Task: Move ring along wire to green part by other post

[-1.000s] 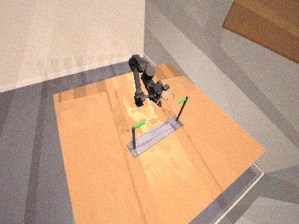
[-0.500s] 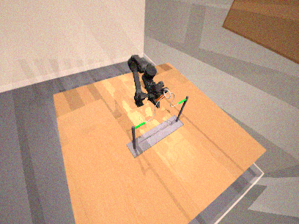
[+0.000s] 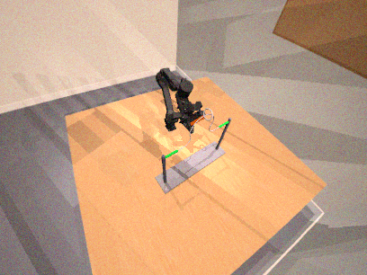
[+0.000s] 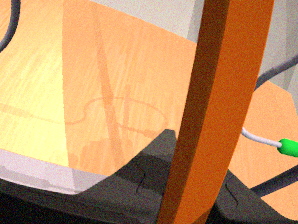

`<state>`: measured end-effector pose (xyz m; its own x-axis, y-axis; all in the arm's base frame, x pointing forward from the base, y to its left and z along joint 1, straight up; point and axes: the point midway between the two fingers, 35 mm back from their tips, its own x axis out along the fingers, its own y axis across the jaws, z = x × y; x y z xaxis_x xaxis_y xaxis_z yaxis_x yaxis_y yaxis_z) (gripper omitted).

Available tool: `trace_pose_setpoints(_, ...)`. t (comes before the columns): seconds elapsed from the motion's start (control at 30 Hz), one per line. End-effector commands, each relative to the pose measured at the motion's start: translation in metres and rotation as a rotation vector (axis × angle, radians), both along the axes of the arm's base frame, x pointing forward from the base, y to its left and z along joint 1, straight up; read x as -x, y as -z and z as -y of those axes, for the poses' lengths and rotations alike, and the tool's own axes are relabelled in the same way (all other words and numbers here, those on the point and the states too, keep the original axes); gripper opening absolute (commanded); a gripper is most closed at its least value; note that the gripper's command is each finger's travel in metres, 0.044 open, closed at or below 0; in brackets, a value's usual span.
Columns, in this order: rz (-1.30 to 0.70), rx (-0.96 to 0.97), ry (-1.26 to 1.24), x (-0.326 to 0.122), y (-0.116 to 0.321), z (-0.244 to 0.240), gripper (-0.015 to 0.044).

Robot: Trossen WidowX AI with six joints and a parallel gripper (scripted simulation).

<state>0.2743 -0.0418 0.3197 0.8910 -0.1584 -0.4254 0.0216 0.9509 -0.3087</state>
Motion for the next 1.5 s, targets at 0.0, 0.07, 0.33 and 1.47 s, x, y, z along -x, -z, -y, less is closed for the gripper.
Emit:
trace_pose_setpoints(0.0,0.006,0.072,0.002,0.0,0.0,0.003,-0.015)
trace_pose_setpoints(0.07,0.009,0.103,0.002,0.0,-0.001,0.005,-0.015)
trace_pose_setpoints(0.33,0.022,0.225,0.005,-0.001,-0.003,0.01,-0.015)
trace_pose_setpoints(1.47,0.076,0.745,0.014,-0.002,-0.021,0.03,-0.015)
